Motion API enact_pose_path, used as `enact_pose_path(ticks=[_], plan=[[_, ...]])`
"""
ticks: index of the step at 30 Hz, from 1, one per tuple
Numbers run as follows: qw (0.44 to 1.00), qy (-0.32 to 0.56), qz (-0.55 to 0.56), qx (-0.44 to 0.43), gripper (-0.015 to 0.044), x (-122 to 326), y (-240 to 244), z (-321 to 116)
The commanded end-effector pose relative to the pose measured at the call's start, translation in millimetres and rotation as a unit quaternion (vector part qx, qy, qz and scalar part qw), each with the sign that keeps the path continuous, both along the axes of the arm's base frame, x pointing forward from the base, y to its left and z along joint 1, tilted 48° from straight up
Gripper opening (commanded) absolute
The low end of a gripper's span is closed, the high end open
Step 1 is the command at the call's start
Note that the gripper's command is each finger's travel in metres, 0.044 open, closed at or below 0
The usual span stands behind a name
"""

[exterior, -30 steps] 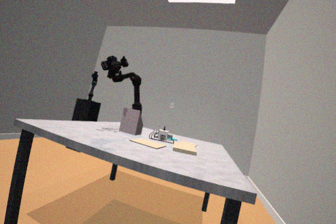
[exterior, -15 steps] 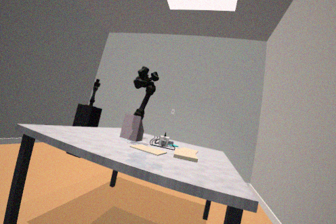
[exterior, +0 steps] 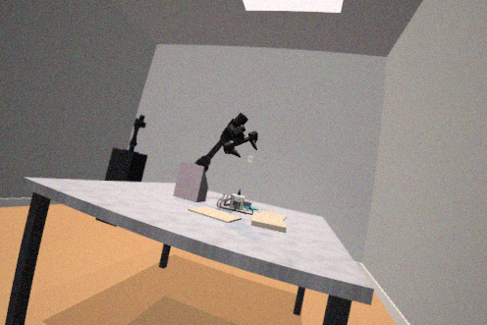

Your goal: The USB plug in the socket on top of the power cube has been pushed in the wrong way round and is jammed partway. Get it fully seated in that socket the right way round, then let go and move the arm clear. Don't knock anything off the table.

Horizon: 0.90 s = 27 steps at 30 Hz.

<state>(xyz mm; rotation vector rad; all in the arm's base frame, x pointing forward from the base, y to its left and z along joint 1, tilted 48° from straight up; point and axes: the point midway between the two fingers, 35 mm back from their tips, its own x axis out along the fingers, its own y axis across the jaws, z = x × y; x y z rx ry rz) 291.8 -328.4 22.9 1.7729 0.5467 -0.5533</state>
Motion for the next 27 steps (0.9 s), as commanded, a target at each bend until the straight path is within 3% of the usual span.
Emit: enact_pose_path(ticks=[1, 9, 18, 27], plan=[[0.995, 0.043, 0.065, 0.068, 0.044, 21.6, 71.1, 10.0], [0.964, 0.125, 0.175, 0.156, 0.044, 29.7, 186.5, 38.5], [0.903, 0.233, 0.282, 0.227, 0.044, -3.9, 303.0, 80.9], [0.897, 0.242, 0.29, 0.231, 0.044, -9.1, 315.1, 88.7]])
